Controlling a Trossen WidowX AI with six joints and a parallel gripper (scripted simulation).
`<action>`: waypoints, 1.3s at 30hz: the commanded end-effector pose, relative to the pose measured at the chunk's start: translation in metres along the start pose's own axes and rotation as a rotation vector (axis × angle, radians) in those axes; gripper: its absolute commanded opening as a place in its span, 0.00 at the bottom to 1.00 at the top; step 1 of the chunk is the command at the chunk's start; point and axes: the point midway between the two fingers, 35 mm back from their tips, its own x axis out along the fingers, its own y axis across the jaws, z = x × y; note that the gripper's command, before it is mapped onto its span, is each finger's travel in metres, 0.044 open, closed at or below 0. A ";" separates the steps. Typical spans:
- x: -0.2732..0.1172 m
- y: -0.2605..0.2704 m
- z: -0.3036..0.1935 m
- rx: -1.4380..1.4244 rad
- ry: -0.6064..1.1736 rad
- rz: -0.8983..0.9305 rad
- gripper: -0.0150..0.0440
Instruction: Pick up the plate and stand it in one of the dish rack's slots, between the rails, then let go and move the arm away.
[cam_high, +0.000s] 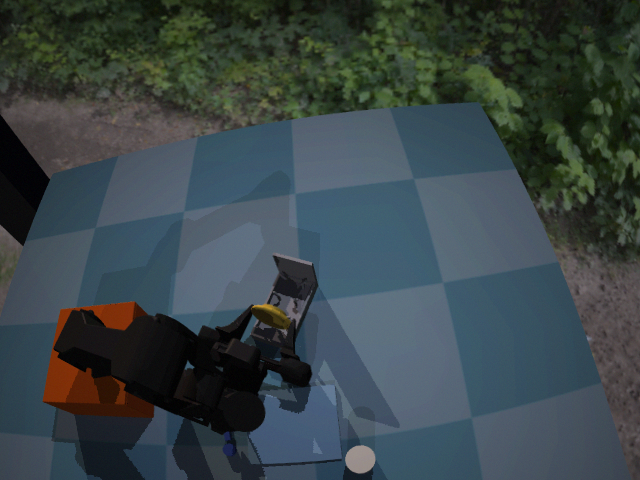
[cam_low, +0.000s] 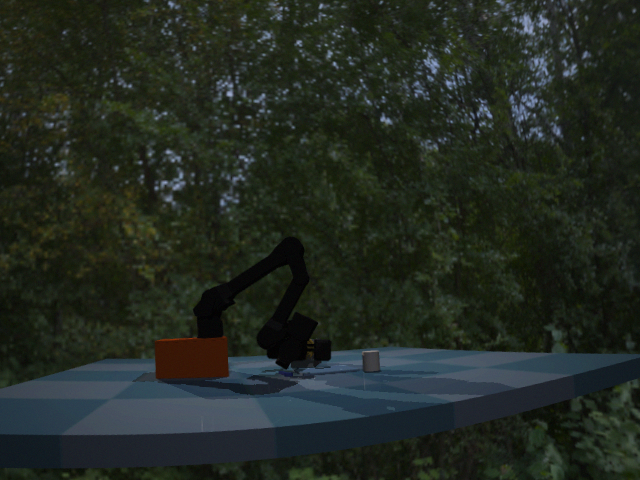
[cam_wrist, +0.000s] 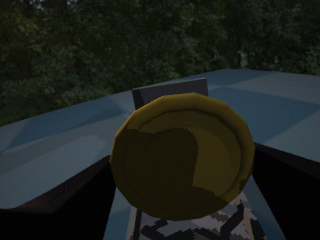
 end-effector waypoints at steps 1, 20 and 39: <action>0.000 0.000 0.000 0.000 0.000 0.000 0.61; -0.001 -0.004 0.038 -0.002 -0.007 -0.002 0.93; 0.001 -0.043 0.115 0.131 0.017 -0.147 0.93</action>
